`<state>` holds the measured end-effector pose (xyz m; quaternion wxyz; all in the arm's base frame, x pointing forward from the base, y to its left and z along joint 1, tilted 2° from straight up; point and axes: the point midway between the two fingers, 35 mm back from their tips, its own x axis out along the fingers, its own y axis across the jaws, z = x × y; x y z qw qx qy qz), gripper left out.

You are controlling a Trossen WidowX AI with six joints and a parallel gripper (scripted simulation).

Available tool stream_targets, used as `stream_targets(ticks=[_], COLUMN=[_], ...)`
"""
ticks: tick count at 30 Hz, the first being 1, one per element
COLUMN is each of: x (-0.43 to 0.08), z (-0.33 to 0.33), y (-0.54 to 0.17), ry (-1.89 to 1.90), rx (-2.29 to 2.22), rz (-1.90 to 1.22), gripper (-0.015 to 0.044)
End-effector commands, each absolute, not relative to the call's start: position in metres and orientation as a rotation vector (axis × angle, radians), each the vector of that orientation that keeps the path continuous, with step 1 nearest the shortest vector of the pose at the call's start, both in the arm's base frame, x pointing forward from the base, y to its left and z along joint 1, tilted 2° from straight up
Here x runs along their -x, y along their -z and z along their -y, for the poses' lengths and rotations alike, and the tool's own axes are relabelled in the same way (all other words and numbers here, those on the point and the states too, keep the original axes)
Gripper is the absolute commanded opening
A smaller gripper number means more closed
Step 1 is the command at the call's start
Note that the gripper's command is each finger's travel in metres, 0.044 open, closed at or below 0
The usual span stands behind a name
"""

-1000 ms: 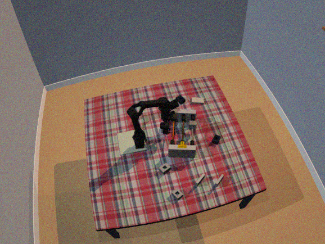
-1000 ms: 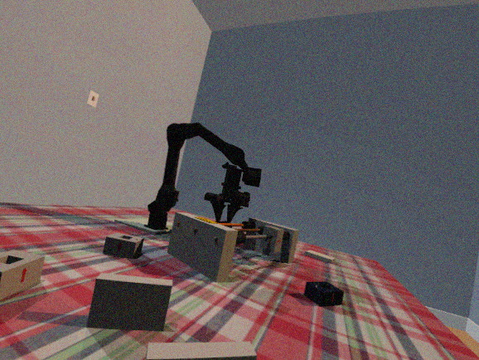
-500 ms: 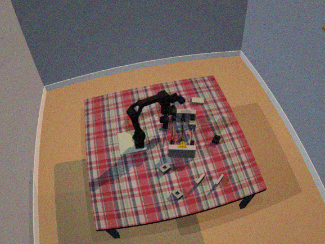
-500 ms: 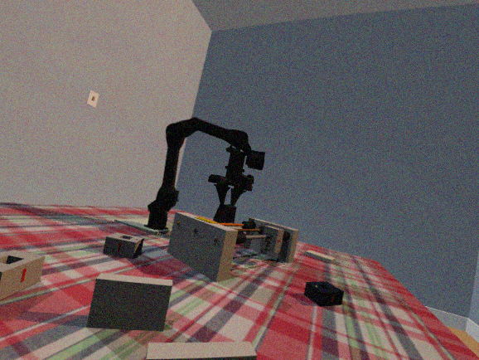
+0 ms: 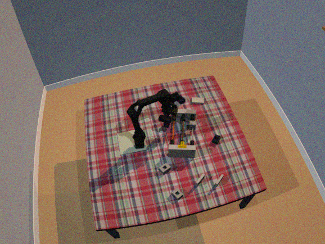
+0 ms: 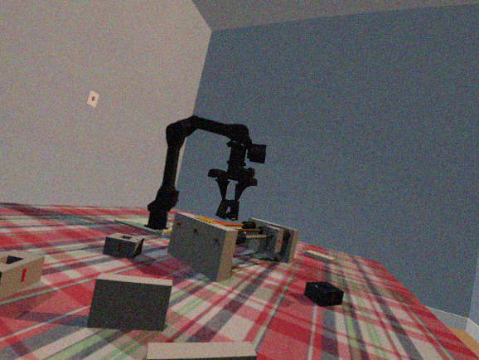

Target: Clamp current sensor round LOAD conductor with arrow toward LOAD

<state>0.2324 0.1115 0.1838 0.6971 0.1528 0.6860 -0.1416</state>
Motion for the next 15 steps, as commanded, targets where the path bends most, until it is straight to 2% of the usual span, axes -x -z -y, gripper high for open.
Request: stream_targets(ticks=[1,15], x=[-0.245,-0.283], z=[-0.105,-0.080], y=[-0.184,-0.184], ry=[0.442,0.842], rx=[-0.483,-0.977], rz=[-1.471,-1.225], gripper=[0.0000,0.0000])
